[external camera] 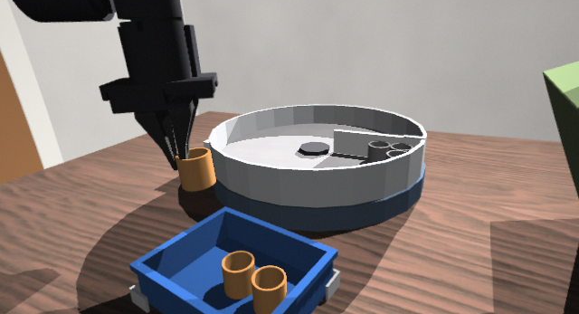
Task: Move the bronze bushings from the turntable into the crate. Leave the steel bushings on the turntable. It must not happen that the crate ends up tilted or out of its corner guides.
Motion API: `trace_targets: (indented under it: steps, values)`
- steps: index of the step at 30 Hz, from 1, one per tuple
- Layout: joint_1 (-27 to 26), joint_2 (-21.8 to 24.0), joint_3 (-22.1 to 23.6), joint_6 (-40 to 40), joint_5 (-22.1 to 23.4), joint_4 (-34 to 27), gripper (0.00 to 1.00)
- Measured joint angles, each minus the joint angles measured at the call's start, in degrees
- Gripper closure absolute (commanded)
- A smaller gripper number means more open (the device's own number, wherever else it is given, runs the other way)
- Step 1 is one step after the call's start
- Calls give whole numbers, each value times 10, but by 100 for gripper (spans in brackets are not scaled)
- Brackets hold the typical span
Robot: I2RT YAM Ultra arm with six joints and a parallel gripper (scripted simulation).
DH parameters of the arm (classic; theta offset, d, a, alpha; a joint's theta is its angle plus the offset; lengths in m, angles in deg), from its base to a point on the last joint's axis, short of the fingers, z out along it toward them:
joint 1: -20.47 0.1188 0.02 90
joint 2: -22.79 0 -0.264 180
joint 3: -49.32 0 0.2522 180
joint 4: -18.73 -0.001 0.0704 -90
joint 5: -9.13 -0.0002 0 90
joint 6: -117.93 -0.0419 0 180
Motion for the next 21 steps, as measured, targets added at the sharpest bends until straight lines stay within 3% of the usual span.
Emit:
trace_targets:
  steps: [12, 21]
  values:
    - [0, -2, 0, 0, 0, 3, 100]
    - [-12, -54, 6, 6, 0, 52, 100]
